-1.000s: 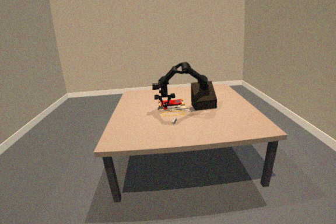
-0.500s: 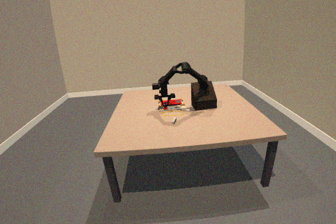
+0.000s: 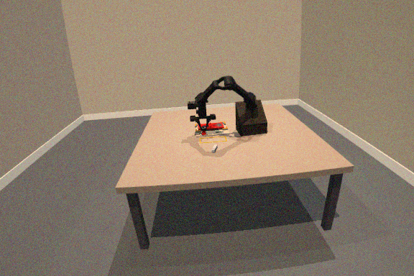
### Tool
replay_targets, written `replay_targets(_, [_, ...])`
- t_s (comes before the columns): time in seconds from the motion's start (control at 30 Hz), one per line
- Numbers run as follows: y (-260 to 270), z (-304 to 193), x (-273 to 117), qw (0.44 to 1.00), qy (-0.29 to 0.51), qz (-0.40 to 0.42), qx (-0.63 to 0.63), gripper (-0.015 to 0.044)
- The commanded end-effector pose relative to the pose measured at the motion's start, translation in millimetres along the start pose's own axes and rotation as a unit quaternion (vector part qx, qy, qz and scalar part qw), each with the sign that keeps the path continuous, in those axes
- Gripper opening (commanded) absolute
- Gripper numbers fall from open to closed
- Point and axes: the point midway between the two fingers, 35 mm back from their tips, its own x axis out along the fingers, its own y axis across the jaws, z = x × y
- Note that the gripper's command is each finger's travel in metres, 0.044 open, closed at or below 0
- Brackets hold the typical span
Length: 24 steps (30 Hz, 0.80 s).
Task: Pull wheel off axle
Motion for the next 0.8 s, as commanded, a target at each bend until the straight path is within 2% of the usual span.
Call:
replay_targets(0.0, [-0.3, 0.2, -3.1, 1.000, 0.000, 0.000, -0.001, 0.0000])
replay_targets(0.77, [-0.3, 0.3, -10.7, 1.000, 0.001, 0.001, 0.000, 0.0000])
